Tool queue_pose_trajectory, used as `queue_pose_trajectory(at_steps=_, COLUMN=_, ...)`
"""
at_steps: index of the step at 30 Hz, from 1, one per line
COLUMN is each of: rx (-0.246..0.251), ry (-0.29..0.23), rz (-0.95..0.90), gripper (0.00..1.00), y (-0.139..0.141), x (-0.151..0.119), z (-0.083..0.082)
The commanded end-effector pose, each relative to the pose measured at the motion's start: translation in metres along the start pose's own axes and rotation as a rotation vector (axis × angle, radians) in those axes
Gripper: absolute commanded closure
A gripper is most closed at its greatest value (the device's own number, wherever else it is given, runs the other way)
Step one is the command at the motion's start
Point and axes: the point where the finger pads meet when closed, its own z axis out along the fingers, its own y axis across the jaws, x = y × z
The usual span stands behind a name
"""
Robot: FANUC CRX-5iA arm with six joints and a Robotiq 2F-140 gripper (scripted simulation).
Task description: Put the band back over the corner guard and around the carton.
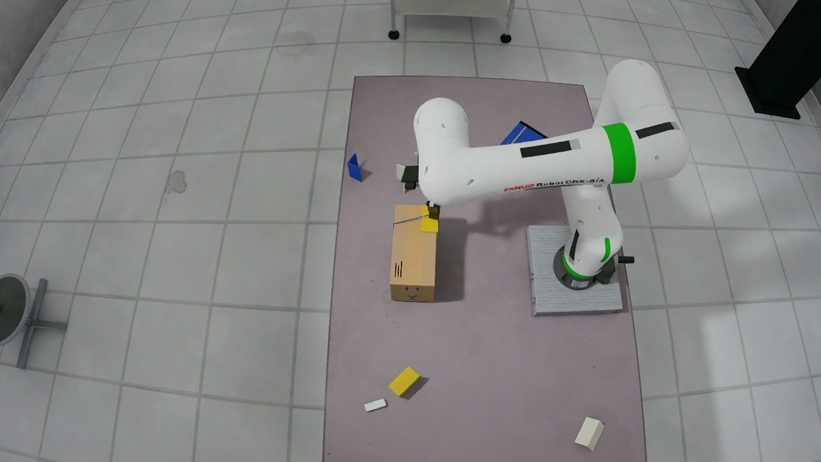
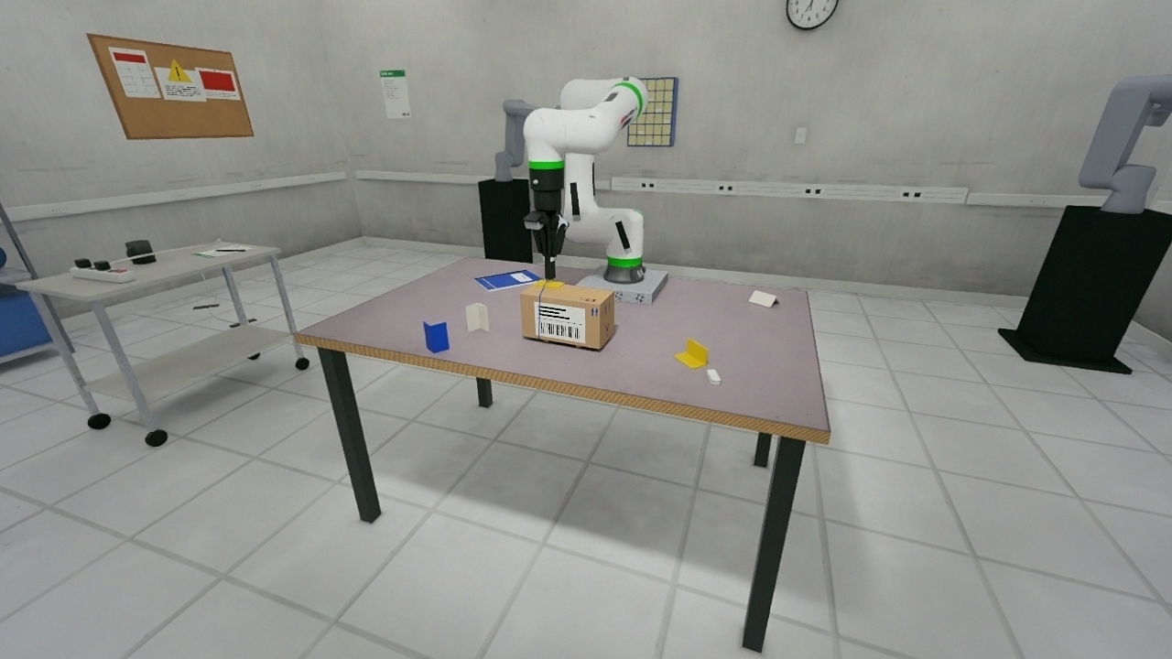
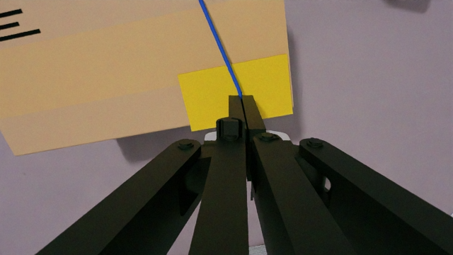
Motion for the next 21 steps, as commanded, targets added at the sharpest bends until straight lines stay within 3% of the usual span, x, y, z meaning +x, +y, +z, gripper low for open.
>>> queue_pose_trajectory(at_steps=1, rx=0.000, ry=0.002, rz=0.000, gripper=0.90, y=-0.0001, x=0.0019, z=-0.0008)
queue_pose_trajectory(at_steps=21, rx=0.000, ry=0.002, rz=0.000, gripper=0.90, y=-0.0005, x=0.0041, z=0.0045)
